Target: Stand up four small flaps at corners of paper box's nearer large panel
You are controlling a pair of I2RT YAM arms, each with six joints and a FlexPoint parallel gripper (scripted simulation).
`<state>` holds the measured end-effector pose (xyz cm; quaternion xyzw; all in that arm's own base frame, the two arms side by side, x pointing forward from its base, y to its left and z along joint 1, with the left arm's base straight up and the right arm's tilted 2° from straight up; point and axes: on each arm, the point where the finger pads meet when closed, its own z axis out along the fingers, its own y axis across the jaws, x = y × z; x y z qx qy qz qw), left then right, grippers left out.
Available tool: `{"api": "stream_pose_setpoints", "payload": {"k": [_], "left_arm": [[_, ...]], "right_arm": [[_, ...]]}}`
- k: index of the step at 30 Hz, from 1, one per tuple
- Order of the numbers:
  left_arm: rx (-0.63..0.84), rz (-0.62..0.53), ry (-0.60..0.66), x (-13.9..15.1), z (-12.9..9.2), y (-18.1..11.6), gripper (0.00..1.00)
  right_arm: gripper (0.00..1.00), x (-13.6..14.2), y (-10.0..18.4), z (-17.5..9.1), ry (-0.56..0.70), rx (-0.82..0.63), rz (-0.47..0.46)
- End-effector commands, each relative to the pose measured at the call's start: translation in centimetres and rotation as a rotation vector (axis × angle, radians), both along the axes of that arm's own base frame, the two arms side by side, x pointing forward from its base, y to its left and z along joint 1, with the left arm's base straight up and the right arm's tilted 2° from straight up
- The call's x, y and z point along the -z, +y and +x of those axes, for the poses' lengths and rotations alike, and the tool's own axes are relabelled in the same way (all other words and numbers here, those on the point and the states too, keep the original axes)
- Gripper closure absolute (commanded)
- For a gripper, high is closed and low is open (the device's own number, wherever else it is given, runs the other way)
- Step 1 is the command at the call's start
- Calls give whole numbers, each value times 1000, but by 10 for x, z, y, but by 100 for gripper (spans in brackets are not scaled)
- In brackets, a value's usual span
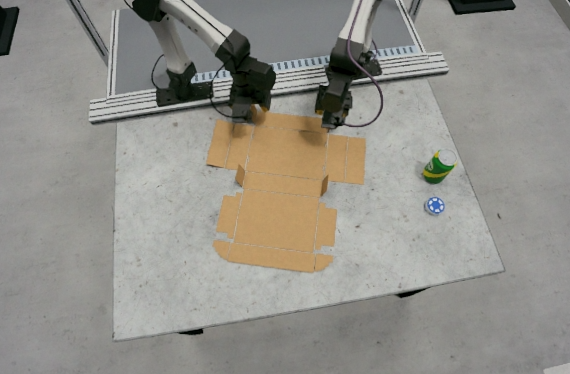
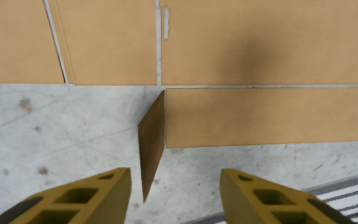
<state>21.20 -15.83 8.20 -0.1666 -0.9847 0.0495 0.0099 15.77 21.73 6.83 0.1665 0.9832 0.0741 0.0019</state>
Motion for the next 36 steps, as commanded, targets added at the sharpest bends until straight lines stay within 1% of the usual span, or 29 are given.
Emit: {"api": "stream_pose_setpoints", "payload": {"k": [1,6,10,15,17,23,26,29,31,36], "left_arm": [[15,-23,-27,-20,6,6,50],[15,-21,-28,-29,10,19,50],[15,-19,-26,-33,12,25,50],[19,-18,-23,-33,12,25,50],[17,-18,-24,-34,12,26,50],[14,-2,-26,-48,29,74,42],[14,-14,-17,-49,29,73,37],[28,-16,-22,-50,27,67,33],[28,-16,-22,-50,27,67,33],[14,-9,-17,-49,22,65,26]], "right_arm": [[23,-20,-6,-1,5,0,6],[23,-39,-9,0,1,0,15],[23,-48,-10,0,-2,0,18],[23,-38,-16,-5,24,-2,-15],[23,-41,-16,-4,19,-1,-9],[23,-55,-63,-23,28,0,-12],[23,-62,-62,-20,12,0,3],[23,-53,-65,-23,42,1,-28],[23,-53,-65,-23,42,1,-28],[23,-53,-65,-24,33,-7,-27]]}}
